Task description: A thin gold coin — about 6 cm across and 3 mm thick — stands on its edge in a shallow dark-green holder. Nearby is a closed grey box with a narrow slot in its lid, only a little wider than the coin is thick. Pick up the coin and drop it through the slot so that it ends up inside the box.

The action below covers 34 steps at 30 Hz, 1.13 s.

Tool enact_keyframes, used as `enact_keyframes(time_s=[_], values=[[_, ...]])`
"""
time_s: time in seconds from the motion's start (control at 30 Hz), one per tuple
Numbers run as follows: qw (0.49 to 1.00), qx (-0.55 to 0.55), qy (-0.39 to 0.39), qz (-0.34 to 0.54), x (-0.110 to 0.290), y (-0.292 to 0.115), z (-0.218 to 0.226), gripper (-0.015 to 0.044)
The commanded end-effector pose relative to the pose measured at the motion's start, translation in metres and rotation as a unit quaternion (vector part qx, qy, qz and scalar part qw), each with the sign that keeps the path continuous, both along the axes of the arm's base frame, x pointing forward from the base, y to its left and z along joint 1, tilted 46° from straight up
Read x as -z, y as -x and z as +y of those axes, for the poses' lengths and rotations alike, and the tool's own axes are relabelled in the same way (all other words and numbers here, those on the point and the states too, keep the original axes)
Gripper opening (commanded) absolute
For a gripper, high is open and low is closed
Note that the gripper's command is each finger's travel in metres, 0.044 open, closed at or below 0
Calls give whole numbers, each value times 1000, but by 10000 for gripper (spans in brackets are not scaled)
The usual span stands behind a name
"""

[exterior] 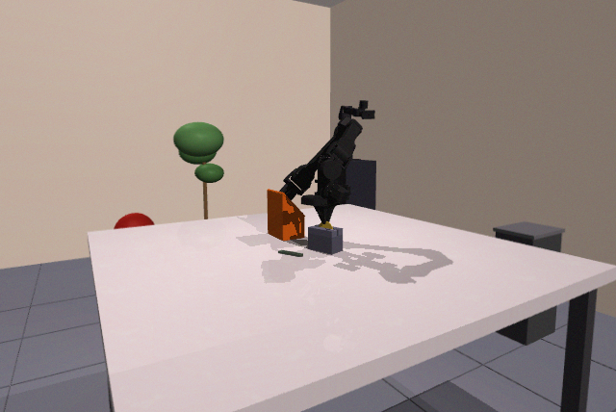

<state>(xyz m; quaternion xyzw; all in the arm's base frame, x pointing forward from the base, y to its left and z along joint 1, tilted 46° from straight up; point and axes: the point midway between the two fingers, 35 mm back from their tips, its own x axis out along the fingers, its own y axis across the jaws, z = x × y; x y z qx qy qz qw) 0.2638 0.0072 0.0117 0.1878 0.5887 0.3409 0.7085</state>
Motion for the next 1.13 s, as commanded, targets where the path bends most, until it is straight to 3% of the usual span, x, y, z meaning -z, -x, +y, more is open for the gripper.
enact_keyframes(time_s=[0.0,0.3,0.67,0.77,1.1], values=[[1000,-1,0,0,0,0,0,157],[1000,-1,0,0,0,0,0,161],[1000,0,0,2,-20,3,-21,440],[1000,1,-5,6,-38,9,-38,440],[1000,1,-5,6,-38,9,-38,440]])
